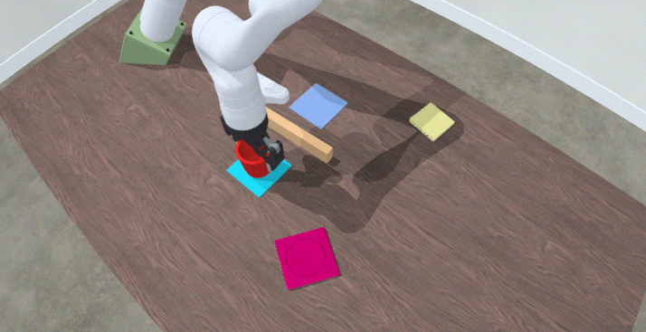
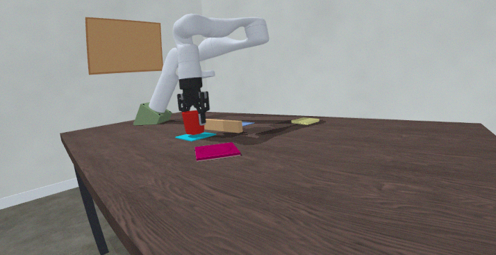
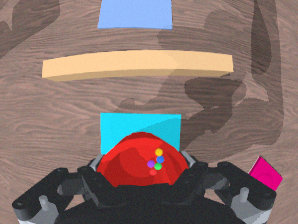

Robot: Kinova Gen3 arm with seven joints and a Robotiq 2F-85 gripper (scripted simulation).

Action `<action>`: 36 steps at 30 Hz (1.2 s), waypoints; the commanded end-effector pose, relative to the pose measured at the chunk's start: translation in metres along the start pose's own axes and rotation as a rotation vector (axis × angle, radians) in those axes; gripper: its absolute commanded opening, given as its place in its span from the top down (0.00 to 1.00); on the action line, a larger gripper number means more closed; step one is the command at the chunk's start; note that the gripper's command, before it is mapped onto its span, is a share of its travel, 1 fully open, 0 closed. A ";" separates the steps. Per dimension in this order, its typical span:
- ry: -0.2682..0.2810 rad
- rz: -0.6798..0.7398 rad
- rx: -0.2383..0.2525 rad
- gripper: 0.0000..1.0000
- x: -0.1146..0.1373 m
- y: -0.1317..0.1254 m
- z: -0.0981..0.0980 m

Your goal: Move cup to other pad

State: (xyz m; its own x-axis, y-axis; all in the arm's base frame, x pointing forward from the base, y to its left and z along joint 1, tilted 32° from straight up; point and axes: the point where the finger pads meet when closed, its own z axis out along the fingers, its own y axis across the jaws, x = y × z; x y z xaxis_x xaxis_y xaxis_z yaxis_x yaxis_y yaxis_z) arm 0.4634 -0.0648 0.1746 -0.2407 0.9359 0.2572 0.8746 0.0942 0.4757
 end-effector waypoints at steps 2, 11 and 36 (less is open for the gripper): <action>-0.002 -0.006 -0.003 0.18 0.001 0.000 0.004; -0.002 -0.007 -0.002 0.18 0.001 0.000 0.008; -0.002 -0.007 -0.002 0.00 0.001 0.000 0.009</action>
State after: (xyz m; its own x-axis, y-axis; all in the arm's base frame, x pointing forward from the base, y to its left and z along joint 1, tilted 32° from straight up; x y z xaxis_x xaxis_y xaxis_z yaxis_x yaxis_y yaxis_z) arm 0.4656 -0.0618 0.1678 -0.2419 0.9358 0.2566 0.8753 0.0963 0.4740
